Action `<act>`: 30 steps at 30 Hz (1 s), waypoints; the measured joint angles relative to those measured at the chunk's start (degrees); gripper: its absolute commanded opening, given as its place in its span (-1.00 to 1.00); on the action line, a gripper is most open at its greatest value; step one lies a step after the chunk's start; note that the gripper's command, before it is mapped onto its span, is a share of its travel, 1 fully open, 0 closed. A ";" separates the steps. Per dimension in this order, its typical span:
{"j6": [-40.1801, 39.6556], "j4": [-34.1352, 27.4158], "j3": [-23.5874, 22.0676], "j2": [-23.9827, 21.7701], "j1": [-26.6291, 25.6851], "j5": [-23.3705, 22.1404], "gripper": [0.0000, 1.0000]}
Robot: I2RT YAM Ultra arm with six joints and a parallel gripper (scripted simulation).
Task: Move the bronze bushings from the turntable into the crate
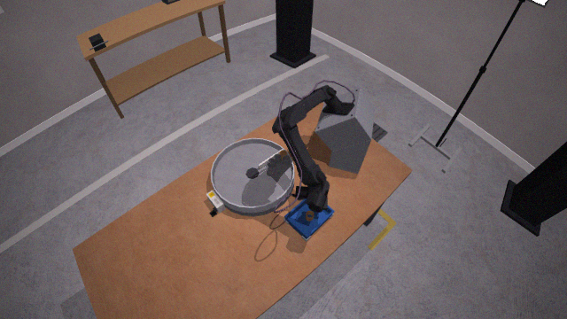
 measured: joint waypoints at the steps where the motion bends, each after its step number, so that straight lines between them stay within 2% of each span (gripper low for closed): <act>1: 0.00 0.00 0.00 0.00 0.00 0.00 -1.00; 13: 0.00 0.20 0.09 0.13 0.00 0.02 -1.00; 30: -1.97 2.82 1.88 3.21 -1.66 0.04 -1.00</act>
